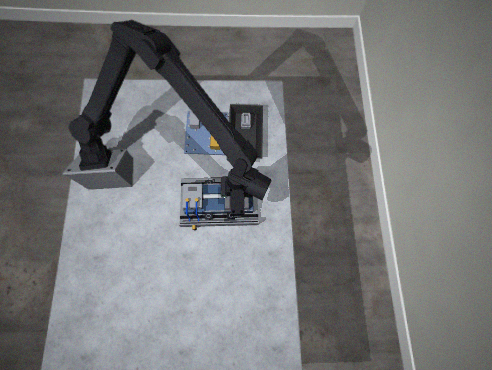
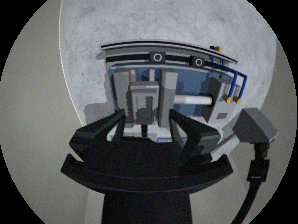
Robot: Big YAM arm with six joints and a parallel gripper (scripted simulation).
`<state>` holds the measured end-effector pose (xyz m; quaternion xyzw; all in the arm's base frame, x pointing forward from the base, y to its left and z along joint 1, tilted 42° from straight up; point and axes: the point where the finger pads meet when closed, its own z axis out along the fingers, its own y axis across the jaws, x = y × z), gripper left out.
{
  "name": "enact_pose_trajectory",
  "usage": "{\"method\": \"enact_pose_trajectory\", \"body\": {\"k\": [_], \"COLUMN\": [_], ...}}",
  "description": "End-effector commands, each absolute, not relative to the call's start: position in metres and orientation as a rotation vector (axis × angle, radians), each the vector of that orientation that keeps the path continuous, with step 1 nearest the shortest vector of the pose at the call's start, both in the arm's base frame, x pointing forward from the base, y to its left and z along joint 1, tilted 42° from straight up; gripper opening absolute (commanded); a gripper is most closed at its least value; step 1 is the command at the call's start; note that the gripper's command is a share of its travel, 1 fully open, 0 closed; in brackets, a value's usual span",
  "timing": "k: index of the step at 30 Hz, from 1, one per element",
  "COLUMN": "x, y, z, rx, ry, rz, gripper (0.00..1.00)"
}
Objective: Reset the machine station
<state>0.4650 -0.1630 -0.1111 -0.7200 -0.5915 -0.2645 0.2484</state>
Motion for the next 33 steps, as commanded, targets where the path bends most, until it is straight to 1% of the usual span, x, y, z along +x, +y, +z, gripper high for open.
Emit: {"method": "enact_pose_trajectory", "body": {"k": [1,33], "x": [0.481,0.472], "y": [-0.17,-0.167], "z": [-0.116,-0.12], "rx": [-1.972,-1.965], "ry": [-1.639,-1.613], "rz": [-0.739,-0.724], "gripper": [0.64,0.64]}}
